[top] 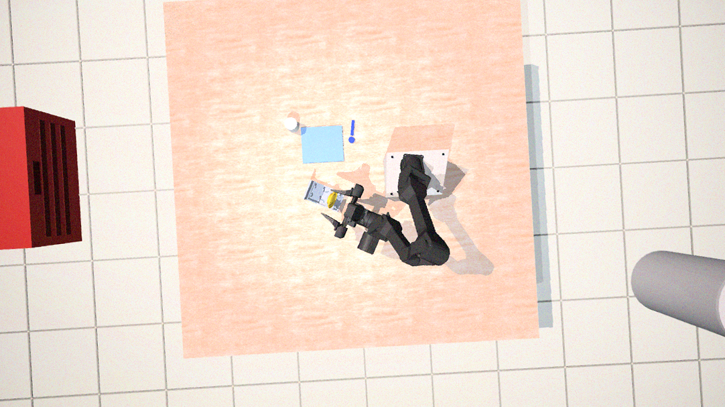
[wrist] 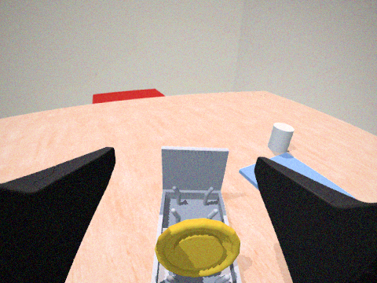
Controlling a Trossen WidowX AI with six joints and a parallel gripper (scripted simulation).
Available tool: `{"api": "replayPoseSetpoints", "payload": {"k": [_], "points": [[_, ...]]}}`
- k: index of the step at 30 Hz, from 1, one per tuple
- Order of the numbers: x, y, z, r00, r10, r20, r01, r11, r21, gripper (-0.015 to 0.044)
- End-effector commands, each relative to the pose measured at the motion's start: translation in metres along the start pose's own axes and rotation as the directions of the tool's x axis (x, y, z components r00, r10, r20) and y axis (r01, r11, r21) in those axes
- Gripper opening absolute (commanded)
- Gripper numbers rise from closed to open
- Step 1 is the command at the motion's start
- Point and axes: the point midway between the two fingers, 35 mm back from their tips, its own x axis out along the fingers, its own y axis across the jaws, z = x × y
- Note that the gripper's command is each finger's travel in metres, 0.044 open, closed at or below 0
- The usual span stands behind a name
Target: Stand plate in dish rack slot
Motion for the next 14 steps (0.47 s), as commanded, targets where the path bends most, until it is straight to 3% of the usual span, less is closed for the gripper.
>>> {"api": "replayPoseSetpoints", "payload": {"k": [1,10,14], "points": [[-0.003,-0.001,0.031,1.0,0.003,0.0,-0.003,1.0,-0.022,0.04],[-0.004,0.004,0.047,1.0,0.007,0.005,-0.007,0.999,-0.033,0.04],[0.006,-0.002,0.047,0.999,-0.049,-0.017,0.046,0.99,-0.132,0.04]]}}
